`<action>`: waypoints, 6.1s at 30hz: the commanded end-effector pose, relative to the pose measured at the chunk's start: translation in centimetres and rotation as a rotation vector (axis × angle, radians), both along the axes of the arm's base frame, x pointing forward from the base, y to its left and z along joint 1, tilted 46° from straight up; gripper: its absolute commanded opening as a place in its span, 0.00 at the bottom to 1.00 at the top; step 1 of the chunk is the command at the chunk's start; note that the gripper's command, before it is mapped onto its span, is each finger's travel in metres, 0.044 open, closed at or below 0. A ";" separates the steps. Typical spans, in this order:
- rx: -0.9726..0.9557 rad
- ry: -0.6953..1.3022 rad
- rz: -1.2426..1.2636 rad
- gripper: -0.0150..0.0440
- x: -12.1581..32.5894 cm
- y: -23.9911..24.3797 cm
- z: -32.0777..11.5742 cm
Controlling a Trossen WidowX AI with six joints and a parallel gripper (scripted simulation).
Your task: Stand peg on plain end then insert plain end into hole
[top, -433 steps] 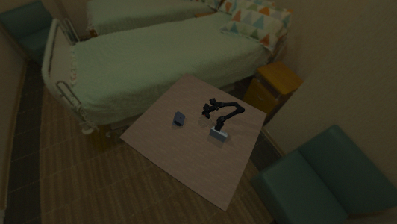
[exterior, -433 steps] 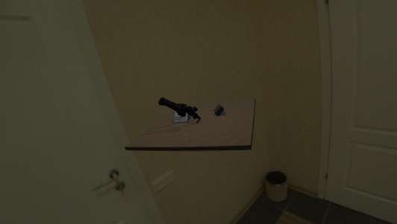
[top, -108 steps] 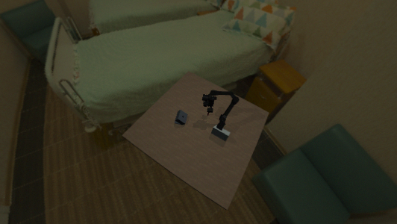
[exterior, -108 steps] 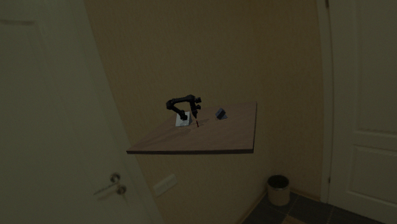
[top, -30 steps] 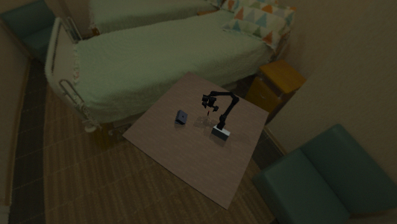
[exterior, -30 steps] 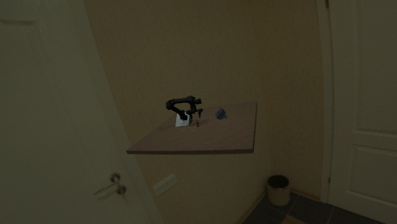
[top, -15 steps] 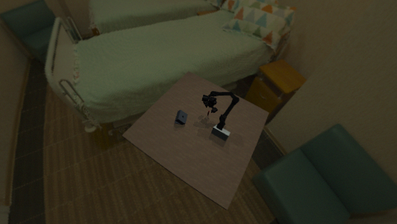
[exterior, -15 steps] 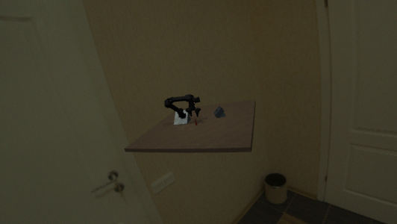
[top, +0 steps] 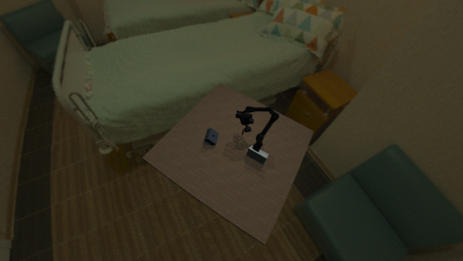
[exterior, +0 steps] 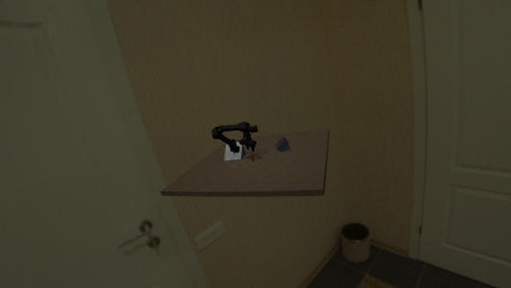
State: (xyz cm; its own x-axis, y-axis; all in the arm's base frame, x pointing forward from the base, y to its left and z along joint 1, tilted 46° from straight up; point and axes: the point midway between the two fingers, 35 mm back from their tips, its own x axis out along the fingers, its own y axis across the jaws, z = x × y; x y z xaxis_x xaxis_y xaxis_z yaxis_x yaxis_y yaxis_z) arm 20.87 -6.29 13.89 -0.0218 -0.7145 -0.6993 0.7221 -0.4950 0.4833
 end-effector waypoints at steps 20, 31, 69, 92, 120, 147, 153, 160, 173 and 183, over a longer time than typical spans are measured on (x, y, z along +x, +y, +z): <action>-0.005 -0.134 -0.127 1.00 0.1 -1.0 -0.9; -0.004 -0.135 -0.127 1.00 0.2 -2.2 -2.2; -0.005 -0.139 -0.132 0.29 0.0 -4.4 -4.2; 0.002 -0.135 -0.129 0.25 0.4 -0.7 -1.0; 0.025 -0.124 0.016 0.25 2.9 3.4 -0.8; 0.063 -0.111 0.272 0.25 6.6 7.1 -3.8; 0.068 -0.109 0.330 0.25 7.3 8.0 -4.4; 0.072 -0.107 0.398 0.25 8.1 9.1 -5.1; 0.075 -0.103 0.523 0.25 9.4 11.2 -6.4; 0.073 -0.102 0.620 0.25 10.3 12.9 -7.2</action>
